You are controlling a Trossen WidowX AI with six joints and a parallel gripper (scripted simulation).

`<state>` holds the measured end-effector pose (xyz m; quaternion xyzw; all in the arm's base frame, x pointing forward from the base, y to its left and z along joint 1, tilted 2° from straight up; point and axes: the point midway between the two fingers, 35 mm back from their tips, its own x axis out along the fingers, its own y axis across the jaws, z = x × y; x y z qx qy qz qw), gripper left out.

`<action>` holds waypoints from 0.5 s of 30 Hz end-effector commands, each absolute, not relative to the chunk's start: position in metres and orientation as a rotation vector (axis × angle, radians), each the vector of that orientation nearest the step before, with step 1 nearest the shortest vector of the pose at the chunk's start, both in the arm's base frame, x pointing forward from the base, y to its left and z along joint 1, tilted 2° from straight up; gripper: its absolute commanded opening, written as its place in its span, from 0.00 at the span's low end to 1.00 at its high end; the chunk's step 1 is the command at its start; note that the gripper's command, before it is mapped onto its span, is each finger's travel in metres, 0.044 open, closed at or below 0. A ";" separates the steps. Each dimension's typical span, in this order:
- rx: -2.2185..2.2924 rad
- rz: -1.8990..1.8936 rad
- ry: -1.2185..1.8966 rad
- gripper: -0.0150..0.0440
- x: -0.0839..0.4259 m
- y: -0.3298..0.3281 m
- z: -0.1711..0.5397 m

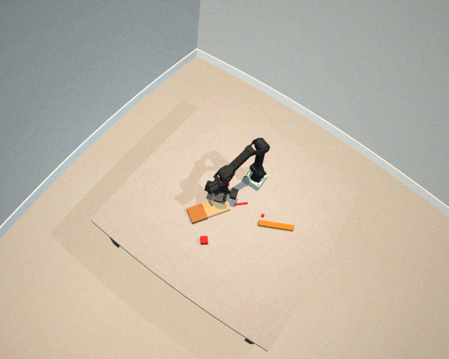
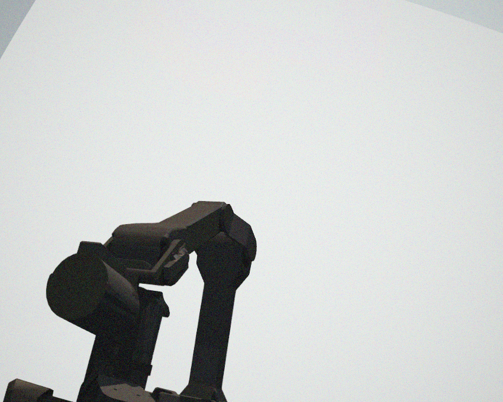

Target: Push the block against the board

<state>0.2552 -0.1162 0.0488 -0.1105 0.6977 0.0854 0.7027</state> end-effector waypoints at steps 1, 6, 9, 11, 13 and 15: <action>-0.332 0.275 1.554 0.25 0.257 -0.130 0.047; -0.468 0.411 1.536 0.25 0.262 -0.151 0.046; -0.550 0.492 1.521 0.25 0.263 -0.164 0.045; -0.599 0.542 1.510 0.25 0.264 -0.173 0.045; -0.599 0.542 1.510 0.25 0.264 -0.173 0.045; -0.599 0.542 1.510 0.25 0.264 -0.173 0.045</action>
